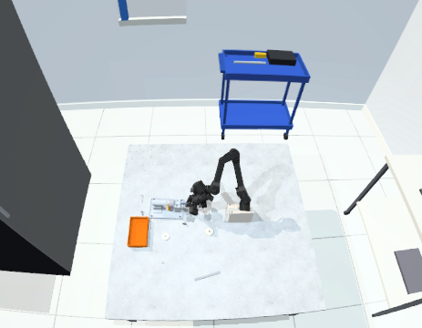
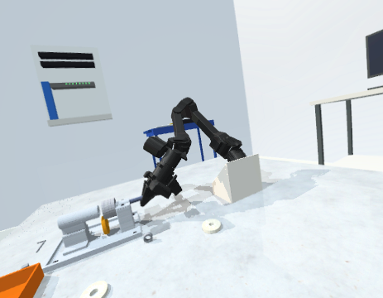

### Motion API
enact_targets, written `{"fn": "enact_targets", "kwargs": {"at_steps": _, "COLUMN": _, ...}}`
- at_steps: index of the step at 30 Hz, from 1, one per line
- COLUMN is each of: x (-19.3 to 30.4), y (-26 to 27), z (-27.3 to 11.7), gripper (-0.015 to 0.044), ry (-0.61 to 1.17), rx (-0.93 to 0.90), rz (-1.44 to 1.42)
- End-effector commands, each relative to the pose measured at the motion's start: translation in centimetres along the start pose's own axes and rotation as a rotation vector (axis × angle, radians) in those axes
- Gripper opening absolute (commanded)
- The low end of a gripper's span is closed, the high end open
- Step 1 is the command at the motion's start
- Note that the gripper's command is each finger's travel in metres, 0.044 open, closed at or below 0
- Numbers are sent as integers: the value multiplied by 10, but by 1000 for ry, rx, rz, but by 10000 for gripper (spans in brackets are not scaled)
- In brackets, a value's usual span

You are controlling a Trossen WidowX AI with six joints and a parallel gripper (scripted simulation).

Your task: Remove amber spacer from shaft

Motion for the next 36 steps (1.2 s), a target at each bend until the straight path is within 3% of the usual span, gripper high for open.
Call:
{"fn": "enact_targets", "kwargs": {"at_steps": 1, "x": 0, "y": 0, "z": 0, "gripper": 0, "ry": 0, "rx": 0, "rz": 0}}
{"fn": "enact_targets", "kwargs": {"at_steps": 36, "x": 7, "y": 0, "z": 6, "gripper": 0, "ry": -3, "rx": 2, "rz": -2}}
Point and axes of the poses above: the point midway between the two fingers, 35 mm back from their tips, its own z axis out along the fingers, its own y axis across the jaws, x = y × z, the point moved 6 cm from there along -z, back along the fingers
